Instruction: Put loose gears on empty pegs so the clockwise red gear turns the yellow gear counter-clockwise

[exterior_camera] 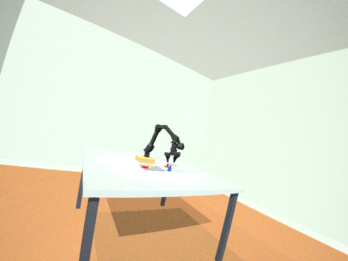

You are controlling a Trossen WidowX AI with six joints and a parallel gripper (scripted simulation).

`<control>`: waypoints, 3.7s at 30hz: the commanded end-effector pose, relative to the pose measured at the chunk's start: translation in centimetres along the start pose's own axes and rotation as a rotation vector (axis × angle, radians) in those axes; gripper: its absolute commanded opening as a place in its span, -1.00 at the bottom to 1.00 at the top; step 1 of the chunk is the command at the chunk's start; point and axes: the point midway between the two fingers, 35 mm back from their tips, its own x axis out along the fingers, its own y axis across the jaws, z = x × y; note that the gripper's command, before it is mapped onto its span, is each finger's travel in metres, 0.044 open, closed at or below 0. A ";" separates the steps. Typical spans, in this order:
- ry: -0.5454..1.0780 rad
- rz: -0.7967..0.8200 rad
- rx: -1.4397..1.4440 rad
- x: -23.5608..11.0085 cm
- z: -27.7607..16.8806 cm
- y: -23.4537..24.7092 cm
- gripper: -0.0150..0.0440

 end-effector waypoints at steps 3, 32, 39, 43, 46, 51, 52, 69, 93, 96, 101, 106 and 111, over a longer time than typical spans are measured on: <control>-0.002 0.002 0.006 1.1 0.4 0.0 1.00; -0.002 0.001 0.006 3.9 0.4 0.0 1.00; -0.002 0.001 0.006 3.9 0.4 0.0 0.38; -0.002 0.001 0.006 3.9 0.4 0.0 0.02; -0.002 0.001 0.006 3.9 0.4 0.0 -0.25; -0.002 0.001 0.006 3.9 0.4 0.0 -0.36; -0.002 0.001 0.006 3.9 0.4 0.0 -0.38; -0.003 0.002 0.006 1.4 1.1 0.1 -0.49; -0.004 0.002 0.006 -3.9 1.9 0.2 -0.49; -0.004 0.002 0.006 -4.6 2.0 0.1 -0.49; -0.004 0.002 0.006 -5.7 2.0 0.1 -0.49; -0.004 0.002 0.006 -6.8 1.9 0.0 -0.49; -0.004 0.002 0.006 -8.0 1.9 0.0 -0.49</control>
